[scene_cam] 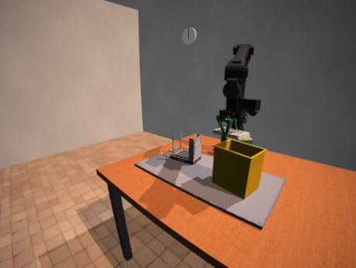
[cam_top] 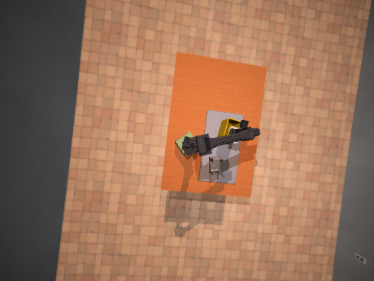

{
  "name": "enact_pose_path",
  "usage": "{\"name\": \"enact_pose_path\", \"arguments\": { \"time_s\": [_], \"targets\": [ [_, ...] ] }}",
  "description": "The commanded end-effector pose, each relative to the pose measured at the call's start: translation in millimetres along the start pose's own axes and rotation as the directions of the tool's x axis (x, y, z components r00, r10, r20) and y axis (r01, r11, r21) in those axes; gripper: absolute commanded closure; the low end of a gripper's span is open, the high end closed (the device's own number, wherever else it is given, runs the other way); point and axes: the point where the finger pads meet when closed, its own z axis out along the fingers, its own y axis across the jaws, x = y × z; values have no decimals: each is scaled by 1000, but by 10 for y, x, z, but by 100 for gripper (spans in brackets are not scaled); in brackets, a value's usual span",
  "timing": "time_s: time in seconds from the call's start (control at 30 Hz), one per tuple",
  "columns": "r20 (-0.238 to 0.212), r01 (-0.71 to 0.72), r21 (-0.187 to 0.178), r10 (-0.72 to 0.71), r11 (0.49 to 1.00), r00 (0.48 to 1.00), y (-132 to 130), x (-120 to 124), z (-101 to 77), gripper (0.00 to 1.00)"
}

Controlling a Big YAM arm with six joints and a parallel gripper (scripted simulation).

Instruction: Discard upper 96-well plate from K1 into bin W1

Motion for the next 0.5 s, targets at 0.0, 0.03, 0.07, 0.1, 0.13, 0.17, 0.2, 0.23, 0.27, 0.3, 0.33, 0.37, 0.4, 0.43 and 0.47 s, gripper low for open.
{"name": "enact_pose_path", "arguments": {
  "time_s": [0.0,0.03,0.07,0.1,0.13,0.17,0.2,0.23,0.27,0.3,0.33,0.37,0.4,0.43,0.47],
  "targets": [
    [24,8,44,-9,999,1000,-165,-266,-153,100],
    [21,8,38,-9,999,1000,-145,-289,-131,100],
    [18,8,31,-9,999,1000,-121,-308,-104,100],
    [22,8,37,-9,999,1000,-144,-357,-130,100],
    [25,8,42,-9,999,1000,-163,-404,-153,100],
    [25,8,41,-9,999,1000,-162,-438,-152,100],
    [25,8,41,-9,999,1000,-161,-472,-152,100],
    [25,8,40,-9,999,1000,-159,-506,-152,100],
    [25,8,40,-9,999,1000,-159,-506,-152,100],
    [25,8,40,-9,999,1000,-159,-506,-152,100],
    [-6,7,-10,-7,1000,1000,30,-420,53,100],
    [16,8,23,-8,1000,1000,-97,-547,-89,100],
    [25,8,36,-9,999,1000,-147,-624,-151,100],
    [26,8,34,-9,999,1000,-144,-653,-150,100],
    [26,8,34,-9,999,1000,-142,-656,-150,100]
  ]
}}
